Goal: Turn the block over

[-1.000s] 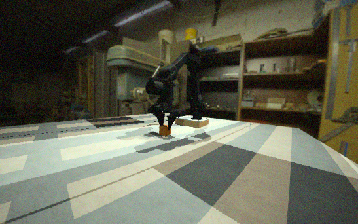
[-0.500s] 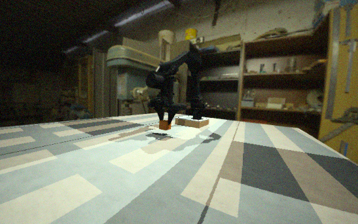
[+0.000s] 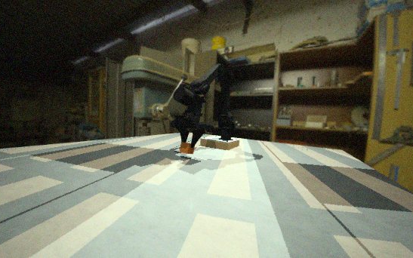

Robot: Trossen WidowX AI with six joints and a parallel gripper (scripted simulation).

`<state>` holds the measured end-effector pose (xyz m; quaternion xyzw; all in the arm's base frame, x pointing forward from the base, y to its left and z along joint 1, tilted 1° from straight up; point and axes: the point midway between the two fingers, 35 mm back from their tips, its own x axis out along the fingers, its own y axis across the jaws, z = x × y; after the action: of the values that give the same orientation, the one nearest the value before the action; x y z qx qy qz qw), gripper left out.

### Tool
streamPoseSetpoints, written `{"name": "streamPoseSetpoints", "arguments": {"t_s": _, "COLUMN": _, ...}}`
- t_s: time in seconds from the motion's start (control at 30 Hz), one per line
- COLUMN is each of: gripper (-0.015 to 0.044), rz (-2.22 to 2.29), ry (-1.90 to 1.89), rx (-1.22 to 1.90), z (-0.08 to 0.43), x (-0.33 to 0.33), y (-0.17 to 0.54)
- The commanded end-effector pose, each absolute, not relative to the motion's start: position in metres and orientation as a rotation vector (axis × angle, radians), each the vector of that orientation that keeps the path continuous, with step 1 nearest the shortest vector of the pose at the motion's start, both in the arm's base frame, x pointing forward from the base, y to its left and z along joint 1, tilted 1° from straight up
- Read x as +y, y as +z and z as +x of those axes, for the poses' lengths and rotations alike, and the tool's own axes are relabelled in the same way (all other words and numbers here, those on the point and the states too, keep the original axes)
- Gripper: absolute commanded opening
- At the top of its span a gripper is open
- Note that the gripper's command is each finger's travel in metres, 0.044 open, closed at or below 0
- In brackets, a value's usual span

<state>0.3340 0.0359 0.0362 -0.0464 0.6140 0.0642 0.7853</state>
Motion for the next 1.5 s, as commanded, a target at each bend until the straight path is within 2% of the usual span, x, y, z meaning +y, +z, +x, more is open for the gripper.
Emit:
{"name": "streamPoseSetpoints", "arguments": {"t_s": 0.0, "gripper": 0.0000, "rz": -0.089, "ry": 0.141, "rx": 1.245, "z": 0.333, "x": 0.036, "y": 0.037}}
{"name": "streamPoseSetpoints", "arguments": {"t_s": 0.63, "gripper": 0.0000, "rz": -0.075, "ry": 0.147, "rx": 1.041, "z": 0.327, "x": 0.036, "y": 0.037}}
{"name": "streamPoseSetpoints", "arguments": {"t_s": 1.47, "gripper": 0.0000, "rz": -0.044, "ry": 0.152, "rx": 0.691, "z": 0.338, "x": 0.036, "y": 0.001}}
